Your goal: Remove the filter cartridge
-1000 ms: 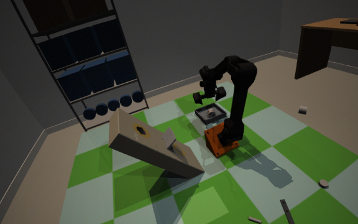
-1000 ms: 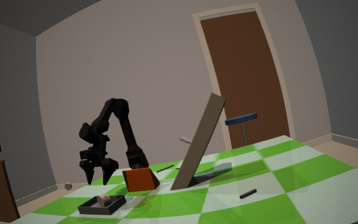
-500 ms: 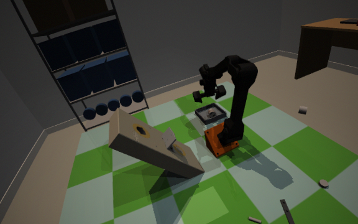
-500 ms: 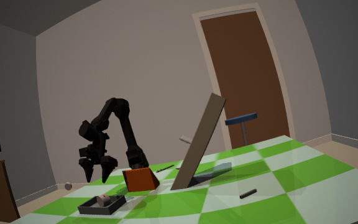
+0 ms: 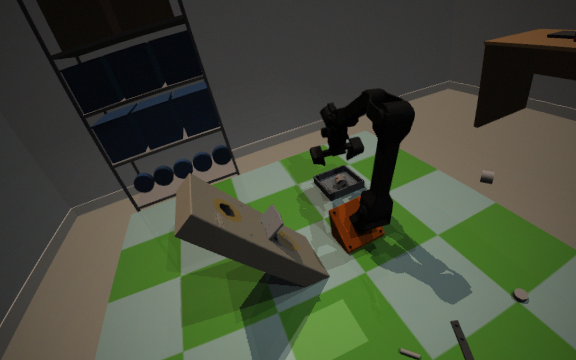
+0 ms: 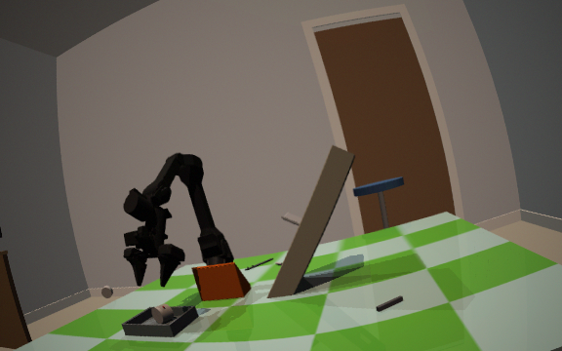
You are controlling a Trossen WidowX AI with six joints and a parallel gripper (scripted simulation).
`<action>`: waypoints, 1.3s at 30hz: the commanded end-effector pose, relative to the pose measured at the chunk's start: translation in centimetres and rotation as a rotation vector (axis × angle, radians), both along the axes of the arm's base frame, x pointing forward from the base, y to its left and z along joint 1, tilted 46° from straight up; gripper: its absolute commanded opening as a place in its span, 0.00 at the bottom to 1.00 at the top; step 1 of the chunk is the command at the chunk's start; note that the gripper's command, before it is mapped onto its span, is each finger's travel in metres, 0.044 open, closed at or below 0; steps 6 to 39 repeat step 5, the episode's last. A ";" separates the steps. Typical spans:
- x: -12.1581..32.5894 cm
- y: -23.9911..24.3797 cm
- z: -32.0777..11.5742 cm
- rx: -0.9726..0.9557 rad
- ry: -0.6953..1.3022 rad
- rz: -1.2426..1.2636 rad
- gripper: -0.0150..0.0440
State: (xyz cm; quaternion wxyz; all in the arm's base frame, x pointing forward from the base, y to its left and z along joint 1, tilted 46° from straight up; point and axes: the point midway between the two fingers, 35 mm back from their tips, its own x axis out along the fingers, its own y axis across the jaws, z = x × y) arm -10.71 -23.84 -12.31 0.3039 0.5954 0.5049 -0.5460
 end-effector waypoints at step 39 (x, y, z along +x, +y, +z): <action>0.0 -0.1 0.0 -0.003 0.001 0.002 1.00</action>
